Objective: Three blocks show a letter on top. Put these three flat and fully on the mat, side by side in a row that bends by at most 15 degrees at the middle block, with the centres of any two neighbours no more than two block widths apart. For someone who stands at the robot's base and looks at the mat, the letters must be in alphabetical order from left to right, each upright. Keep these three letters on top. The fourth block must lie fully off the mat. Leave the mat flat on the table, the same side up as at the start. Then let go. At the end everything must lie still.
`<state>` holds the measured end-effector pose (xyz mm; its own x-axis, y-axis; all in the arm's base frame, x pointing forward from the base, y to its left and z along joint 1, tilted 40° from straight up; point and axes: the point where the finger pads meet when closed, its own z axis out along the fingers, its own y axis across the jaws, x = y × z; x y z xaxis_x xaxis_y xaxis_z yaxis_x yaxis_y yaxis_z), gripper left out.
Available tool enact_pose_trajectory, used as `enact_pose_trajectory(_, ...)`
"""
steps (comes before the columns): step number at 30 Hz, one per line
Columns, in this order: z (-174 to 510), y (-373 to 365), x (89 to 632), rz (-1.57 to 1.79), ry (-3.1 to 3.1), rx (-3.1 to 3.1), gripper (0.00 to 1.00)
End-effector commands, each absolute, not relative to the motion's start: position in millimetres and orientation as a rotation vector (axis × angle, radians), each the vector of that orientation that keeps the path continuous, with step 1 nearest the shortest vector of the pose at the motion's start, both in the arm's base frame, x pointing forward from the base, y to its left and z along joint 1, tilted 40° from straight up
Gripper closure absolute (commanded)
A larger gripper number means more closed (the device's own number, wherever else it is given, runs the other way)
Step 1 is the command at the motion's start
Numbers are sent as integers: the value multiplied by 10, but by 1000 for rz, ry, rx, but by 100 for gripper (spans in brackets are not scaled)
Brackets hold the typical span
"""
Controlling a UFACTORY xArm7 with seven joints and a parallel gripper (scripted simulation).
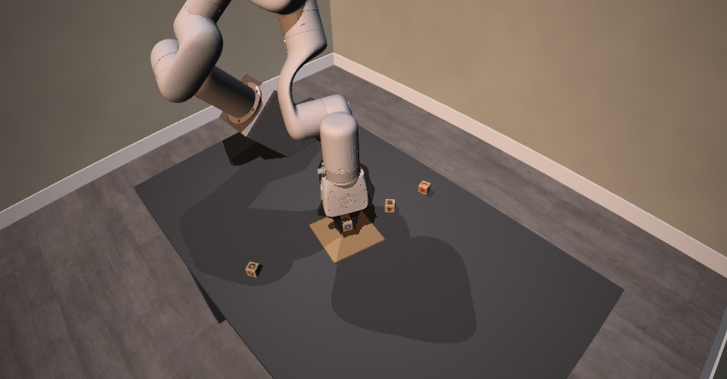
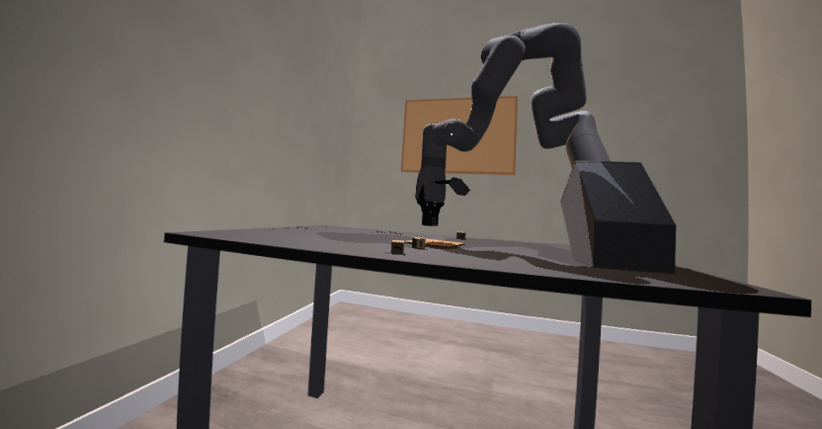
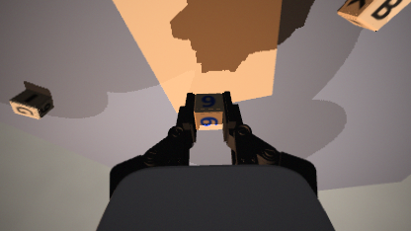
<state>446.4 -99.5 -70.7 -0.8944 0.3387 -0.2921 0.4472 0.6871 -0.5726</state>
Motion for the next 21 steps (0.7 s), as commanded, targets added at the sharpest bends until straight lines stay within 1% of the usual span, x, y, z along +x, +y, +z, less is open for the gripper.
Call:
enact_pose_trajectory(1,-458,-785,4470,-991,2732,639,79)
enact_pose_trajectory(9,-292,-646,4468,-991,2732,639,79)
enact_pose_trajectory(21,-232,-700,4464,-997,2748,599,79)
